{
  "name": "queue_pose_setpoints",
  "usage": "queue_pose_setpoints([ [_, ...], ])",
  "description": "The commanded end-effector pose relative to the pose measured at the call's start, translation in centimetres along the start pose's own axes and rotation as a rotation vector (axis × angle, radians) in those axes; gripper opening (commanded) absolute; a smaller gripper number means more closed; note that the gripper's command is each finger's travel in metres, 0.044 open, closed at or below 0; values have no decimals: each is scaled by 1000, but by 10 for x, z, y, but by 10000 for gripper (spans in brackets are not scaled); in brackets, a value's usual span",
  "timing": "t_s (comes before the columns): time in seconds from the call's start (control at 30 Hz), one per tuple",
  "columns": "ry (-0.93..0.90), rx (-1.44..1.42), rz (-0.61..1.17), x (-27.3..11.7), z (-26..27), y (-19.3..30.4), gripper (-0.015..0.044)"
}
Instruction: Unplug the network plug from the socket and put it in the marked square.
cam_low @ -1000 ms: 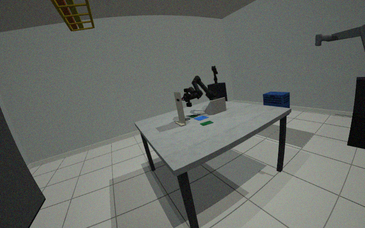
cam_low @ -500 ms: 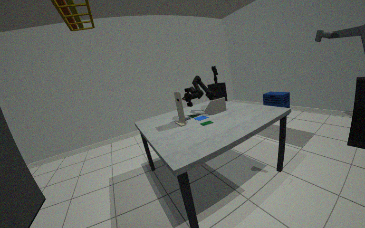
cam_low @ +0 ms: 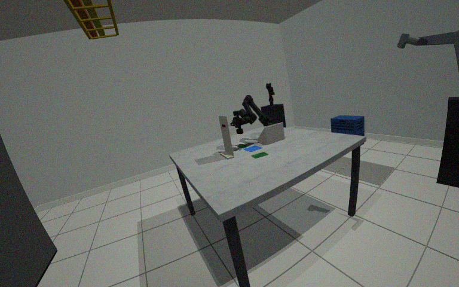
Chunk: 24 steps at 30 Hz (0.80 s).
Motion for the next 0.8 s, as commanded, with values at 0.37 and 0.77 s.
queue_pose_setpoints([
  [0.37, 1, 2, -2, -10, -1, 3, 0],
  [0.77, 2, 3, -2, -17, -2, 6, 0],
])
Point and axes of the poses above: the point midway between the two fingers, 35 mm back from their tips, its own x axis out along the fingers, its own z axis across the jaws, y = z × x, the point moved 9 cm from there along -x, back along the fingers, and after that the axes turned 15 degrees about x, right-handed, at the moved point
